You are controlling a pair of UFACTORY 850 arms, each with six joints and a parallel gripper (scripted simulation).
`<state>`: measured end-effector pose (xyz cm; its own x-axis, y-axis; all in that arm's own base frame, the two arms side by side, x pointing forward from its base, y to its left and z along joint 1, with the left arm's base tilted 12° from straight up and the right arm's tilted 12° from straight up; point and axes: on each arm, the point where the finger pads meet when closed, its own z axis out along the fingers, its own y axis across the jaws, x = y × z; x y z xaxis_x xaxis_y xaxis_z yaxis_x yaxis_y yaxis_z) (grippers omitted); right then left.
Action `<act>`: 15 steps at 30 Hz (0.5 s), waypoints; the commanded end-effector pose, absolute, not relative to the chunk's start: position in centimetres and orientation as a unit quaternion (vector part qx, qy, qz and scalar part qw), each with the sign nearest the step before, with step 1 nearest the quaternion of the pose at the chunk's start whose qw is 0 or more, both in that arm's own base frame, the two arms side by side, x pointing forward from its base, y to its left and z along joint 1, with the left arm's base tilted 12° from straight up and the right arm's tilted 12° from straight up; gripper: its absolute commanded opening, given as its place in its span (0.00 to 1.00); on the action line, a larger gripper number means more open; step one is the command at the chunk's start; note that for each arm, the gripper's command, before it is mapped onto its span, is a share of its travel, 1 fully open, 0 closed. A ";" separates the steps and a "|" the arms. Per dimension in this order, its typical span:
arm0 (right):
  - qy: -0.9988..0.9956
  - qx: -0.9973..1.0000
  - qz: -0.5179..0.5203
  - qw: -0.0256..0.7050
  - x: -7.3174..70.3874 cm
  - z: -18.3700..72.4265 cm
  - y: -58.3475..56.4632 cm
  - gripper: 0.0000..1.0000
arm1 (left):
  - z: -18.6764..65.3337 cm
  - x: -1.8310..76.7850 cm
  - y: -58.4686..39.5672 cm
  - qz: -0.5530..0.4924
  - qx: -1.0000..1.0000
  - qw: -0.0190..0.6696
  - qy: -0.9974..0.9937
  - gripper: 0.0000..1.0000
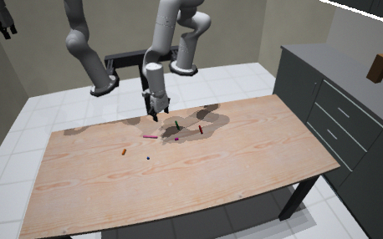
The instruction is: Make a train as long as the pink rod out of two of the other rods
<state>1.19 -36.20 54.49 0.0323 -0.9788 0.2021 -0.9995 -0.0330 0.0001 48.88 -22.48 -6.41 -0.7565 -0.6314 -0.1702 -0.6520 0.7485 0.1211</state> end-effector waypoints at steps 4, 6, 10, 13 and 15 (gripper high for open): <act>-0.692 0.715 0.074 0.071 1.2 54.6 -36.2 1.00 | -6.9 49.7 -21.7 0.093 -0.224 0.047 0.969 1.00; -0.692 0.715 0.074 0.071 1.2 54.6 -36.2 1.00 | -7.1 49.9 -21.4 0.094 -0.193 0.044 0.976 1.00; -0.692 0.715 0.074 0.071 1.2 54.6 -36.2 1.00 | -7.3 50.2 -21.1 0.096 -0.147 0.040 0.984 1.00; -0.692 0.715 0.074 0.071 1.2 54.6 -36.2 1.00 | -7.6 50.6 -20.7 0.098 -0.092 0.034 0.990 1.00; -0.692 0.715 0.074 0.071 1.2 54.6 -36.2 1.00 | -7.7 50.7 -20.5 0.099 -0.070 0.032 0.992 1.00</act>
<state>1.19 -36.20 54.49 0.0323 -0.9788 0.2021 -0.9995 -0.0330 0.0001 50.22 -20.96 -7.41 -0.9581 -0.2573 -0.1260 -0.2769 0.9445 0.1769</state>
